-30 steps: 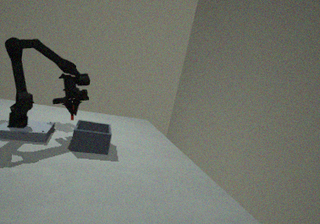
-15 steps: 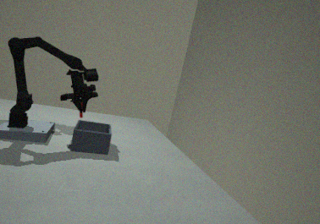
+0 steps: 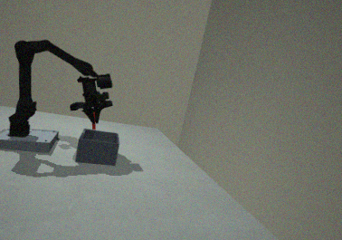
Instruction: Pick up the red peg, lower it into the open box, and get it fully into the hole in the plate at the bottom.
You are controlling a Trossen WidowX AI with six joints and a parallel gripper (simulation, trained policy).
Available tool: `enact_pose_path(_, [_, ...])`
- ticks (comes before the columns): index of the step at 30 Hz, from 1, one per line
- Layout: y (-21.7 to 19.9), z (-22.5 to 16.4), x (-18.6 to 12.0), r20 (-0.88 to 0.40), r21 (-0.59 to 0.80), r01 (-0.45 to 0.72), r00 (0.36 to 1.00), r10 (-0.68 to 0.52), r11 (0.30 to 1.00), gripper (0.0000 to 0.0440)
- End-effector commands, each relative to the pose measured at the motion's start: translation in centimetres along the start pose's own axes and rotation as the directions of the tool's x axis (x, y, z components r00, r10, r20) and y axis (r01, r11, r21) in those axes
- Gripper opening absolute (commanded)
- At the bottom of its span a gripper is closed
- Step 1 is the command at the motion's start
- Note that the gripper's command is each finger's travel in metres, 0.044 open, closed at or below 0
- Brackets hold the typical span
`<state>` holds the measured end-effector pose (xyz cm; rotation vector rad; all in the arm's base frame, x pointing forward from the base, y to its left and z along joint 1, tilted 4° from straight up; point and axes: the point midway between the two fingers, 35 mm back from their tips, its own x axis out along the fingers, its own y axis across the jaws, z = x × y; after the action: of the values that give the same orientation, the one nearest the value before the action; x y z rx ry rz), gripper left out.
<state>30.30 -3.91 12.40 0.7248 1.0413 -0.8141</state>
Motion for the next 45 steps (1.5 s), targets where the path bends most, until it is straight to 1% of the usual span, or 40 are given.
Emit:
enact_pose_path(1, [0.0,1.0,0.5,0.004,0.013,0.0,1.0,0.0,1.0,0.0])
enact_pose_path(10, [-0.3,3.3,2.6,-0.006,0.055,0.015,1.0,-0.015,0.998,0.0003])
enact_pose_path(20, [-0.6,4.1,5.7,-0.048,0.067,0.042,0.998,-0.038,0.997,0.0006])
enact_pose_path(22, [-0.7,4.1,6.4,-0.057,0.061,0.05,0.997,-0.047,0.997,0.0028])
enact_pose_path(26, [-0.9,4.2,7.5,-0.072,0.039,0.066,0.995,-0.063,0.997,0.0121])
enact_pose_path(27, [-1.0,4.2,7.7,-0.077,0.029,0.074,0.994,-0.072,0.997,0.0133])
enact_pose_path(33, [-0.8,4.3,8.1,-0.096,0.003,0.096,0.991,-0.095,0.995,0.0142])
enact_pose_path(45, [-0.1,5.0,7.9,-0.112,-0.067,0.107,0.987,-0.114,0.992,0.0159])
